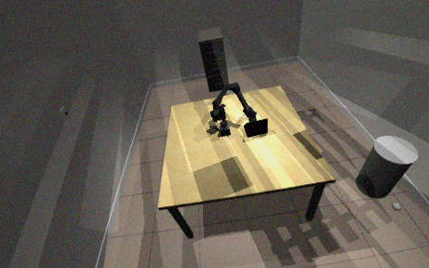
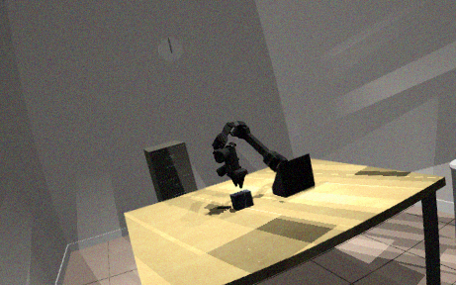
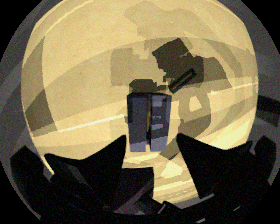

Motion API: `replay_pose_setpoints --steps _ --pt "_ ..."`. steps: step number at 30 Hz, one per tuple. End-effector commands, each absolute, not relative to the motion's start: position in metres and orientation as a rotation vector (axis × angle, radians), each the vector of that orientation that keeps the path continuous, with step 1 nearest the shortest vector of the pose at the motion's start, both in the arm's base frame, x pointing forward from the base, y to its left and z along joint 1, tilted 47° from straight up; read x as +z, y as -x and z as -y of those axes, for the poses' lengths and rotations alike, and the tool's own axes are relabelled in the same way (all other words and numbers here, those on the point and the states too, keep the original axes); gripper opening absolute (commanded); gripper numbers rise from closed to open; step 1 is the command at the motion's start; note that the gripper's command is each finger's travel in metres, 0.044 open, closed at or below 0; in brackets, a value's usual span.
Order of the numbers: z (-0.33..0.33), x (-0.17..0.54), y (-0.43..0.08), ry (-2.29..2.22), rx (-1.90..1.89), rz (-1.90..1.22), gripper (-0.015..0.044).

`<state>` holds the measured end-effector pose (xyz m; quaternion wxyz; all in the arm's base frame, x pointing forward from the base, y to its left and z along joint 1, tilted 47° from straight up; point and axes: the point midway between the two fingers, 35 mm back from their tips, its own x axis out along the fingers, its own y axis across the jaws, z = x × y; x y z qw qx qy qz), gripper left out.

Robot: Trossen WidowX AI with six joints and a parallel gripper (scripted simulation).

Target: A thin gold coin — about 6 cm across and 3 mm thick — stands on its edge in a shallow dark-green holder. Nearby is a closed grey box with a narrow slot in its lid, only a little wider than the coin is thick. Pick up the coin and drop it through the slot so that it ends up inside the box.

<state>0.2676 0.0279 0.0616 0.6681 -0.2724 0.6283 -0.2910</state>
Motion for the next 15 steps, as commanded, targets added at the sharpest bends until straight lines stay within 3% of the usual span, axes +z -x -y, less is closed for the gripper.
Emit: replay_pose_setpoints --steps 1,3,15 --pt "-0.039 0.071 -0.267 0.610 -0.655 -1.417 0.0397" --pt "-0.055 0.087 -0.264 0.614 -0.658 -1.418 0.0440" --pt "-0.061 0.094 -0.262 0.616 -0.660 -1.418 0.0440"
